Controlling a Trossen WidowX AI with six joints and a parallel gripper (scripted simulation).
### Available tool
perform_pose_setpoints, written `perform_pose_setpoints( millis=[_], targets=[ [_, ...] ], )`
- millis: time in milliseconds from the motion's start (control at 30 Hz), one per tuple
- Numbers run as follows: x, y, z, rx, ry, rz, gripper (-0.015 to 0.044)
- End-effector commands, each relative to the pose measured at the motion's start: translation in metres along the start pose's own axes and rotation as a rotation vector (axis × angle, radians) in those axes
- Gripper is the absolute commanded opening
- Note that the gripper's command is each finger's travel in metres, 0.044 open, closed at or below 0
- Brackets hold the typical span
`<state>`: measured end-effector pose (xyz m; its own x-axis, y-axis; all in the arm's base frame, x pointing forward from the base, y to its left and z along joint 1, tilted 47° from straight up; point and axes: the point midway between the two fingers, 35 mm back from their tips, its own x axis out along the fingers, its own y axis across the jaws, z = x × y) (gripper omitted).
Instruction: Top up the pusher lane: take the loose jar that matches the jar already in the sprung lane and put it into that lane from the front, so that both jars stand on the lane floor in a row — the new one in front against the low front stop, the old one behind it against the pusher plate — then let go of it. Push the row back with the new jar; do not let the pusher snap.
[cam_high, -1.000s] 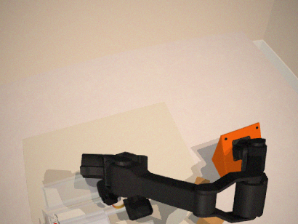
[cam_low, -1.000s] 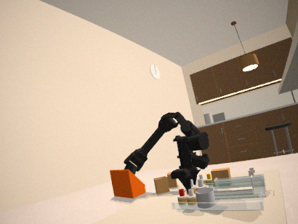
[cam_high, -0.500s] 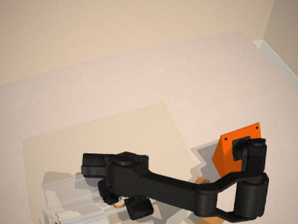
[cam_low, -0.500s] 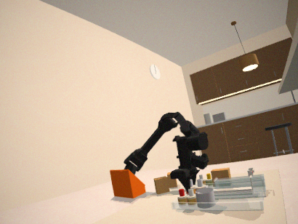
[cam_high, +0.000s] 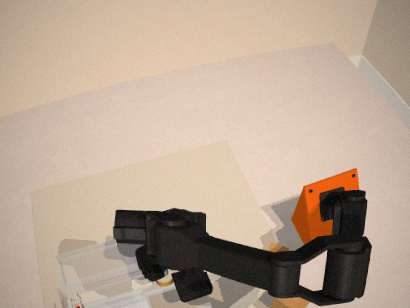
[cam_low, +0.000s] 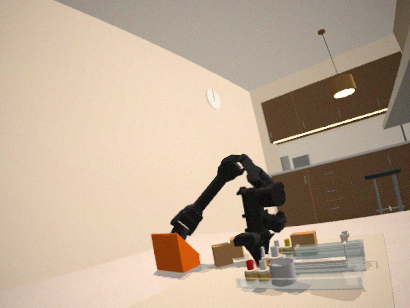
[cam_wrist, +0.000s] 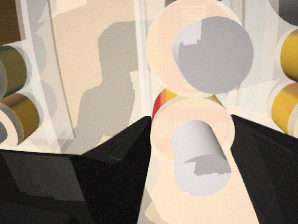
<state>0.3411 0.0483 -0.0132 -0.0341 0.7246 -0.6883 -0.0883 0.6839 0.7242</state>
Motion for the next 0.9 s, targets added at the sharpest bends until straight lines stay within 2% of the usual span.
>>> perform_pose_setpoints(
  millis=[0,167,533,867],
  targets=[
    [0.000,0.000,-0.001,-0.006,-0.001,0.001,0.0000],
    [0.000,0.000,-0.001,-0.006,-0.001,0.001,0.0000],
    [0.000,0.000,0.000,-0.006,-0.002,0.001,0.0289],
    [-0.020,0.000,0.000,-0.006,-0.001,0.000,0.0298]
  ],
)
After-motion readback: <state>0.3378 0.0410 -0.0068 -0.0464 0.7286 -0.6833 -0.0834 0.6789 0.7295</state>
